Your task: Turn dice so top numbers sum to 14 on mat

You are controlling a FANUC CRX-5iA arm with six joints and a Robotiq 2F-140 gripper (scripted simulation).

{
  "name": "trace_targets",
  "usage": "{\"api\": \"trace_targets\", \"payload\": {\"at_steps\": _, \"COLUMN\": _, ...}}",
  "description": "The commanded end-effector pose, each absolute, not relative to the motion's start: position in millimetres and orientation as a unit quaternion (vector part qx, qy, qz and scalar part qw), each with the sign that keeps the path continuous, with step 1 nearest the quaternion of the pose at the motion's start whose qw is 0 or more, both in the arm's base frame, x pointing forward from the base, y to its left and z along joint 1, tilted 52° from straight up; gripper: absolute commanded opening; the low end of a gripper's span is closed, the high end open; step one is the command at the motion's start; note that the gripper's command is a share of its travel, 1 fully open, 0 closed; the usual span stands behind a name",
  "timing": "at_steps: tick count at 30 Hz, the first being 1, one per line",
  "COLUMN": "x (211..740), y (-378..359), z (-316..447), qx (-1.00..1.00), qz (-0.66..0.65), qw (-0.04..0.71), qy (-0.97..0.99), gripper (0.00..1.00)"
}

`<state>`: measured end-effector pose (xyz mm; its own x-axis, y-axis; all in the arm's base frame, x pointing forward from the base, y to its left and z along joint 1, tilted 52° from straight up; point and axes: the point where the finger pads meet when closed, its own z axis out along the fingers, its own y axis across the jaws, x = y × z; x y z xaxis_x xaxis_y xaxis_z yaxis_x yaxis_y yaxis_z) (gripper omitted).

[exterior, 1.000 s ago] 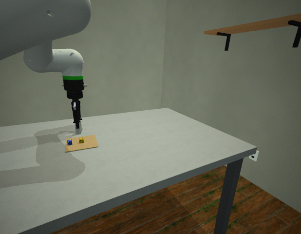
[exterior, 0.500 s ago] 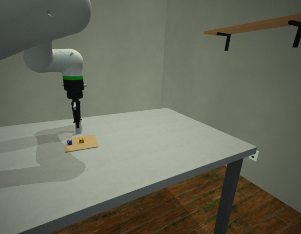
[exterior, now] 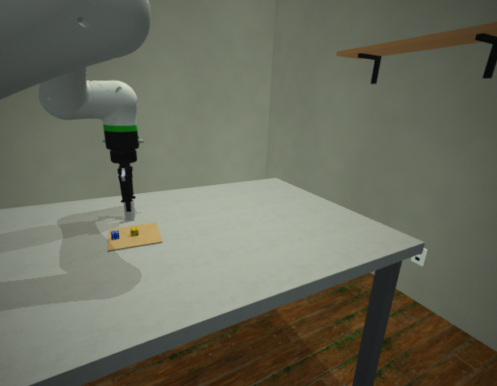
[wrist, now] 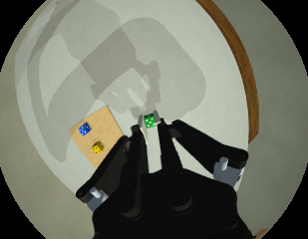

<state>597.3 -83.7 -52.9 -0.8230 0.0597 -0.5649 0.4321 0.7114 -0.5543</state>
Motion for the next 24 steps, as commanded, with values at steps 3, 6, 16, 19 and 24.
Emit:
{"api": "trace_targets", "payload": {"at_steps": 3, "x": 597.4, "y": -83.5, "z": -52.9, "qx": 0.139, "qz": -0.354, "qw": 0.263, "qy": 0.887, "gripper": 0.09}}
{"api": "trace_targets", "payload": {"at_steps": 6, "x": 596.8, "y": -82.4, "z": -51.9, "qx": 0.139, "qz": -0.354, "qw": 0.263, "qy": 0.887, "gripper": 0.09}}
{"api": "trace_targets", "payload": {"at_steps": 16, "x": 579.2, "y": -48.9, "z": -22.7, "qx": 0.139, "qz": -0.354, "qw": 0.263, "qy": 0.887, "gripper": 0.09}}
{"api": "trace_targets", "payload": {"at_steps": 19, "x": 573.5, "y": -38.2, "z": -13.4, "qx": 0.139, "qz": -0.354, "qw": 0.263, "qy": 0.887, "gripper": 0.09}}
{"api": "trace_targets", "payload": {"at_steps": 24, "x": 563.0, "y": -18.2, "z": 4.1, "qx": 0.139, "qz": -0.354, "qw": 0.263, "qy": 0.887, "gripper": 0.09}}
